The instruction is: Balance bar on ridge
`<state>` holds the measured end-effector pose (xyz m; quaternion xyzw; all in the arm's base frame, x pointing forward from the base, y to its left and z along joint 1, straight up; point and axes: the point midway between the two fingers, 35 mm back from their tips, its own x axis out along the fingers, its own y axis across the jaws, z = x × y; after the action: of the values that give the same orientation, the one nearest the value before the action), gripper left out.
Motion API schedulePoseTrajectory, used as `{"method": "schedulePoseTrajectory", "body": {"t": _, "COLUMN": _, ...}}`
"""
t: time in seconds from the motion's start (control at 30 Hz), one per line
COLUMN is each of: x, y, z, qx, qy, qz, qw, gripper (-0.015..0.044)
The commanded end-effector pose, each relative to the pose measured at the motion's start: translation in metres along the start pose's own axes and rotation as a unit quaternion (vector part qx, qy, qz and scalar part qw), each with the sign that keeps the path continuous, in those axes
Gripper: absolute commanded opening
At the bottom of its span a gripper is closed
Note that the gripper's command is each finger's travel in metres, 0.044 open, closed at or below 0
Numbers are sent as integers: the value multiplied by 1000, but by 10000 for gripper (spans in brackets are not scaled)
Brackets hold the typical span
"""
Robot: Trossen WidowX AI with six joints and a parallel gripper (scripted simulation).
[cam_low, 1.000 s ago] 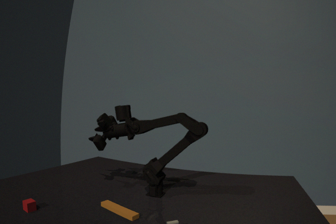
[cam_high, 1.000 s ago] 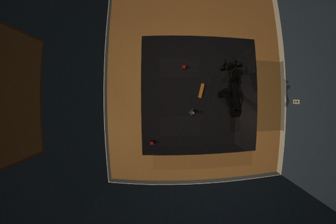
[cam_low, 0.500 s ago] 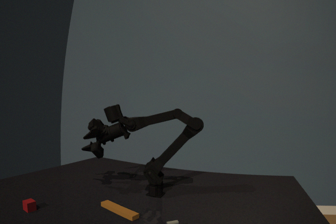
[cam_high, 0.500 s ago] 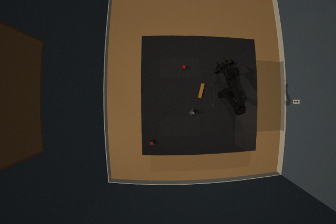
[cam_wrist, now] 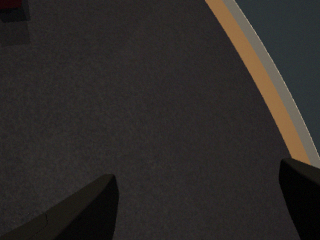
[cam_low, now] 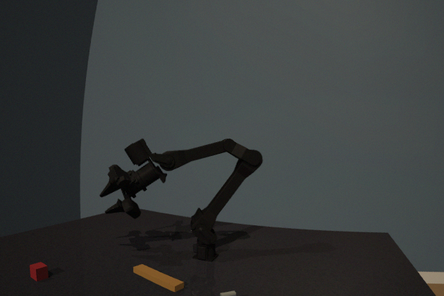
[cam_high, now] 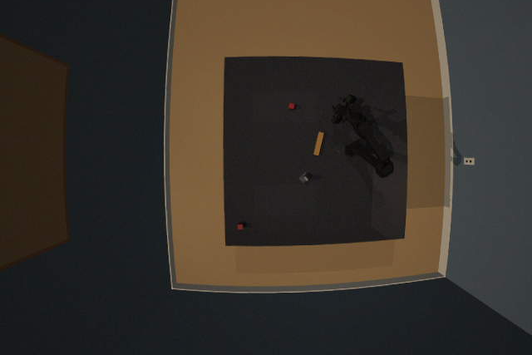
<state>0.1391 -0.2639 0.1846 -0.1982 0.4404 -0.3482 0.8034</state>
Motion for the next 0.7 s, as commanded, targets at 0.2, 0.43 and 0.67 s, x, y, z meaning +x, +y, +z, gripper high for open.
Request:
{"method": "schedulePoseTrajectory", "body": {"t": 0.2, "x": 3, "y": 46, "z": 22, "qx": -96, "qy": -4, "qz": 98, "qw": 991, "gripper": 315}}
{"method": "schedulePoseTrajectory", "body": {"t": 0.43, "x": -1, "y": 77, "z": 34, "qx": -161, "qy": -7, "qz": 158, "qw": 974, "gripper": 315}}
{"method": "schedulePoseTrajectory", "body": {"t": 0.67, "x": -9, "y": 107, "z": 43, "qx": -228, "qy": -12, "qz": 214, "qw": 950, "gripper": 315}}
